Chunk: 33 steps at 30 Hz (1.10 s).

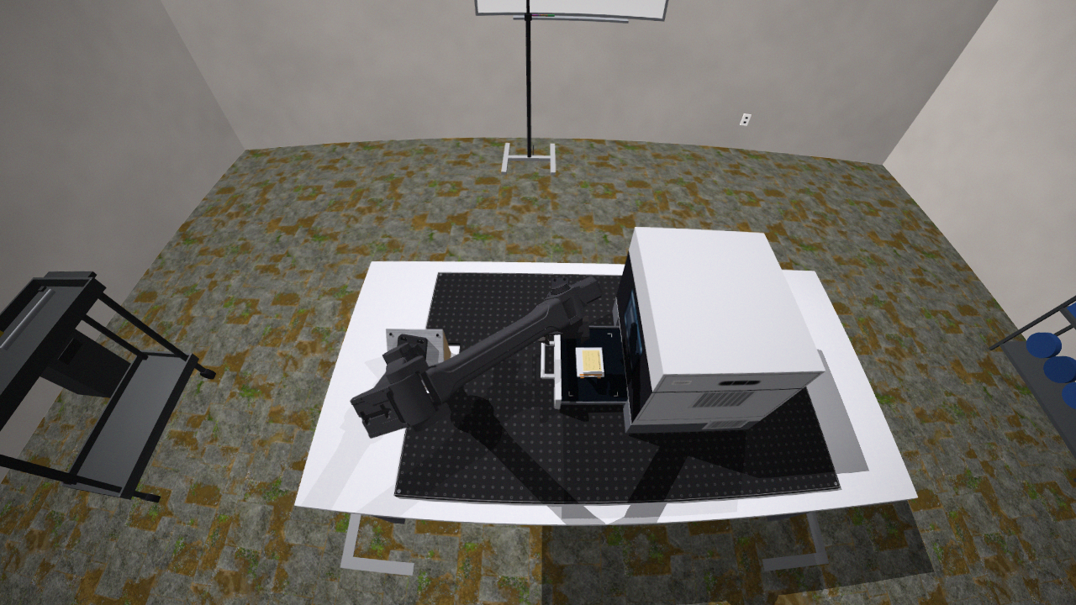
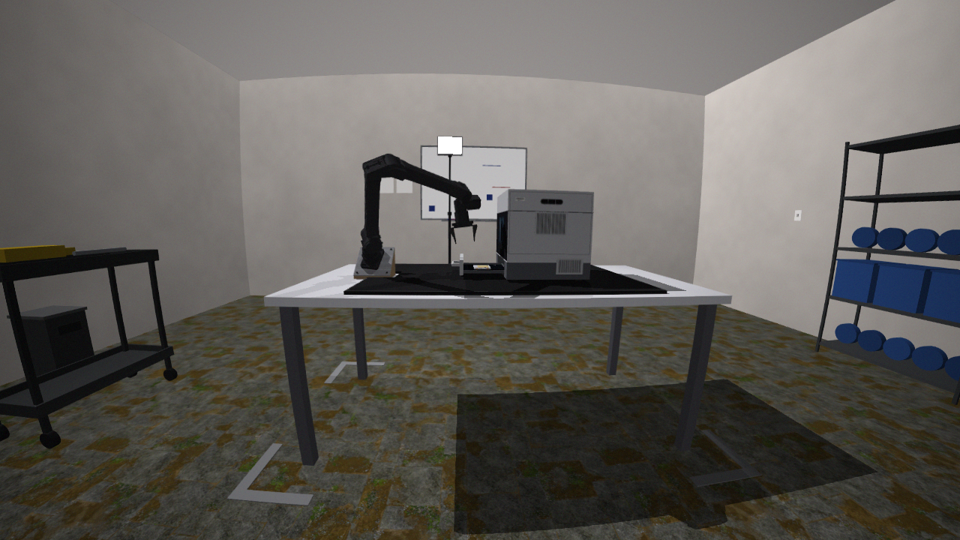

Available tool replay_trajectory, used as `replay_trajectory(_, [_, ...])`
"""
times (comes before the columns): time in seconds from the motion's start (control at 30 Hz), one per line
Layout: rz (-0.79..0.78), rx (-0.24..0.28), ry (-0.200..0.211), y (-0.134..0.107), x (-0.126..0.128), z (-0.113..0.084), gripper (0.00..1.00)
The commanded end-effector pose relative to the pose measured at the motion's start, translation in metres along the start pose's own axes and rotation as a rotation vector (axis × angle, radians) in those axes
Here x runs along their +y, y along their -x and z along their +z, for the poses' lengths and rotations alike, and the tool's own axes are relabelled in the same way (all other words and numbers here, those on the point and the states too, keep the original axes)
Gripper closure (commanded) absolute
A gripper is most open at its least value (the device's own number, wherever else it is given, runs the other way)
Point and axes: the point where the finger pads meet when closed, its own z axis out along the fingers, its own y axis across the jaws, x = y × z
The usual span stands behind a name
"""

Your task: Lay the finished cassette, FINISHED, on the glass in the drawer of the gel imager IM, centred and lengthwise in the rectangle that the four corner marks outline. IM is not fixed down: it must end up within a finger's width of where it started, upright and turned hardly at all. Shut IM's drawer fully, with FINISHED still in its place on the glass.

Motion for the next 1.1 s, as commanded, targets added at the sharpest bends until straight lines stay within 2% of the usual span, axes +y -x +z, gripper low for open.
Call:
replay_trajectory(0.0, [-0.001,-0.008,-0.021,0.002,0.005,-0.017,0.08])
replay_trajectory(0.37, [-0.001,-0.008,-0.02,0.002,0.017,-0.026,0.08])
replay_trajectory(0.43, [-0.001,-0.008,-0.02,0.002,0.017,-0.026,0.08])
replay_trajectory(0.47, [0.016,-0.017,-0.036,0.0,0.008,-0.033,0.08])
replay_trajectory(0.53, [-0.001,-0.008,-0.02,0.002,0.02,-0.028,0.08])
replay_trajectory(0.6, [-0.001,-0.008,-0.02,0.002,0.022,-0.03,0.08])
replay_trajectory(0.7, [0.011,-0.014,-0.032,0.001,0.015,-0.035,0.08])
replay_trajectory(1.07, [0.005,-0.012,-0.03,0.001,0.015,-0.034,0.08])
